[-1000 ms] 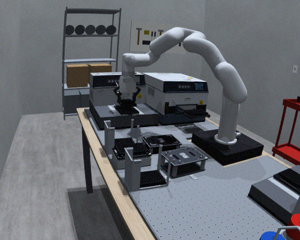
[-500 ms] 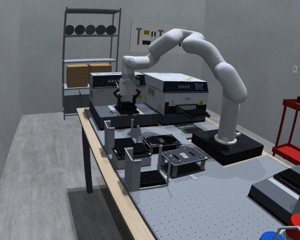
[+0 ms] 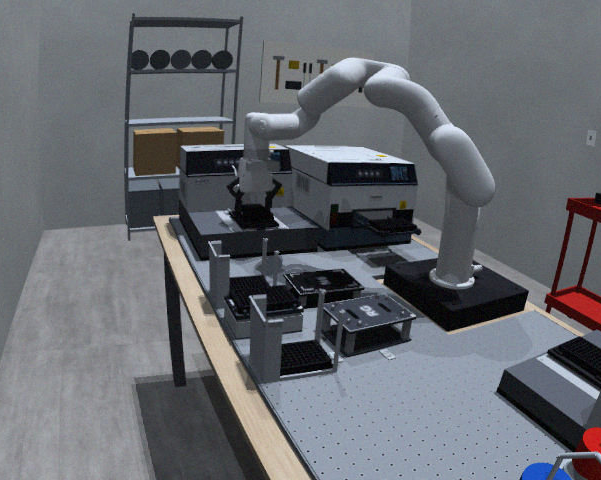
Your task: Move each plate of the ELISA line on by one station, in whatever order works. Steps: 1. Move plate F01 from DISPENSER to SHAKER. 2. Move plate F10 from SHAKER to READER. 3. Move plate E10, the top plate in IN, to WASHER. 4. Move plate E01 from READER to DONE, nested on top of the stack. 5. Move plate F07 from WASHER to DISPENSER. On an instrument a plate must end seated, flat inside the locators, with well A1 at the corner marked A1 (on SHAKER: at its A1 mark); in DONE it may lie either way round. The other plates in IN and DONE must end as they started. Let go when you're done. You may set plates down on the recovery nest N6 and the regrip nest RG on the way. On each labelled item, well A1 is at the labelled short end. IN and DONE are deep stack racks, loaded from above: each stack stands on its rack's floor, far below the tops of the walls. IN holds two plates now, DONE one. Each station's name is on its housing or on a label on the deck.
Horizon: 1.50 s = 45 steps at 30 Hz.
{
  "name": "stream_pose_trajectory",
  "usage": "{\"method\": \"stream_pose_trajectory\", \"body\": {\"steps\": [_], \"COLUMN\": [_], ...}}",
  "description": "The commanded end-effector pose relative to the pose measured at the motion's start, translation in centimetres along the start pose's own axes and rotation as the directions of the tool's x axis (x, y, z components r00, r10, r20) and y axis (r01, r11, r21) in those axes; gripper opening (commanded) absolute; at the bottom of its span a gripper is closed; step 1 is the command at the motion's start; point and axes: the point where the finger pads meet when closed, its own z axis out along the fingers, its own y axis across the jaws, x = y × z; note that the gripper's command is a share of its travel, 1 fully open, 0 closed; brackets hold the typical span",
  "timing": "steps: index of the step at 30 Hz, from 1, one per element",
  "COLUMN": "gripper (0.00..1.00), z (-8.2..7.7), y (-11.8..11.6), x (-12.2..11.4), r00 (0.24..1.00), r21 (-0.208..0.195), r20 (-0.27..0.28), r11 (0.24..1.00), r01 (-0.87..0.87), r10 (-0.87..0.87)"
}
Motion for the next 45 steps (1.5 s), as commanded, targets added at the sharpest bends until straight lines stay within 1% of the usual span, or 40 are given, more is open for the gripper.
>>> {"method": "stream_pose_trajectory", "body": {"steps": [1,21,45], "gripper": [0.0,0.0,0.0], "z": [-0.28,-0.32,0.38], "y": [0.08,0.08,0.09], "x": [-0.14,-0.14,-0.14], "r00": [1.0,1.0,1.0], "r21": [-0.004,-0.004,-0.004], "r20": [0.004,0.004,0.004], "r11": [1.0,1.0,1.0], "r01": [0.0,0.0,0.0], "r10": [0.0,0.0,0.0]}}
